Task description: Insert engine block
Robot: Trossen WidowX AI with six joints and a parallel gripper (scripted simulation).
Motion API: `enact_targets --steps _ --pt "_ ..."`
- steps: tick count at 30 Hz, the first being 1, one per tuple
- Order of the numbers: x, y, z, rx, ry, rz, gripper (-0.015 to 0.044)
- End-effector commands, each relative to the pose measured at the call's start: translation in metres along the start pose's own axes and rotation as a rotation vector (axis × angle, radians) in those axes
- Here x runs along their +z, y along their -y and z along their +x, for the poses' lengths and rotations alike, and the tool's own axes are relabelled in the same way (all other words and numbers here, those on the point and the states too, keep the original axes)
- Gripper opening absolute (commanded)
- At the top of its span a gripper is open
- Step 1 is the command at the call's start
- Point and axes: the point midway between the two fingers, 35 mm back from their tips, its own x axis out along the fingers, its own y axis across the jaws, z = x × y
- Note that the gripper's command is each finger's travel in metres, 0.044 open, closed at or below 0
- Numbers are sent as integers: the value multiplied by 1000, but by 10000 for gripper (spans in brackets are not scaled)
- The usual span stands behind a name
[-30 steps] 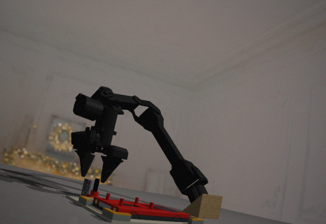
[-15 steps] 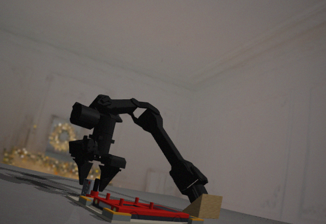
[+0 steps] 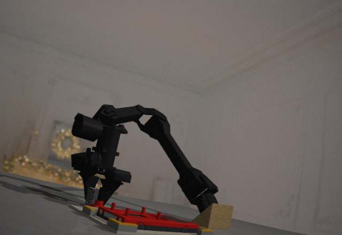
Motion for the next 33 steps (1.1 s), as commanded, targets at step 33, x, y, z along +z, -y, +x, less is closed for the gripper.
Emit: enact_targets --steps 33 --pt "10 -5 -62 -1 37 -48 0"
